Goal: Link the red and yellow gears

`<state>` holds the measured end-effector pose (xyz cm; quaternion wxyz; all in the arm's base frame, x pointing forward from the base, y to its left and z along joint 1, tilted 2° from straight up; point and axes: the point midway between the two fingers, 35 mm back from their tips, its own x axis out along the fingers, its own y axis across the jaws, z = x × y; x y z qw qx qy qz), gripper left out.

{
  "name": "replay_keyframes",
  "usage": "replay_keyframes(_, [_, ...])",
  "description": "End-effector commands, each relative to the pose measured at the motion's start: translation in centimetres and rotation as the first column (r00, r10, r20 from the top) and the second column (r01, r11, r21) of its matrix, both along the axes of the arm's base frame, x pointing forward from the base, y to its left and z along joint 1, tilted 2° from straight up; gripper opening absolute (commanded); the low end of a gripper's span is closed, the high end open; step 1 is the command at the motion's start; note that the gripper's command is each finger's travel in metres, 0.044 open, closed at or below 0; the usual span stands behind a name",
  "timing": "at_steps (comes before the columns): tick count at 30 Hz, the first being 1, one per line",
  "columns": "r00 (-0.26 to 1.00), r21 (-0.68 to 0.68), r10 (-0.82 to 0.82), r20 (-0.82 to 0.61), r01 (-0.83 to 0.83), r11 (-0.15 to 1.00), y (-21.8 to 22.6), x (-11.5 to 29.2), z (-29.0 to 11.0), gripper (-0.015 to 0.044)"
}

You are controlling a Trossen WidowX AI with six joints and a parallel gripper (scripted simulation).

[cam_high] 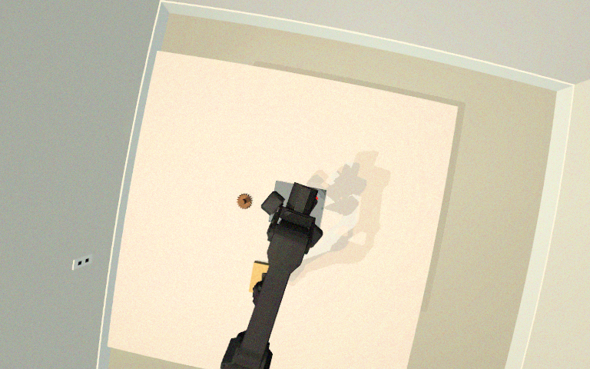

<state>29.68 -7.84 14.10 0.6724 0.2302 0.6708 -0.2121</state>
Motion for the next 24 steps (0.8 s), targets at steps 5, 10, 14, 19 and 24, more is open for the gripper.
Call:
replay_keyframes(5, [1.0,0.001,-0.002,-0.002,0.002,1.0,0.0,0.0,0.0,0.044])
replay_keyframes(10, [1.0,0.001,-0.002,-0.002,0.002,1.0,0.0,0.0,0.0,0.044])
replay_keyframes(14, [1.0,0.001,-0.002,-0.002,0.002,1.0,0.0,0.0,0.0,0.044])
replay_keyframes(19, [1.0,0.001,-0.002,-0.002,0.002,1.0,0.2,0.0,0.1,0.044])
replay_keyframes(24, [1.0,0.003,-0.002,0.0,0.002,1.0,6.8,1.1,1.2,0.044])
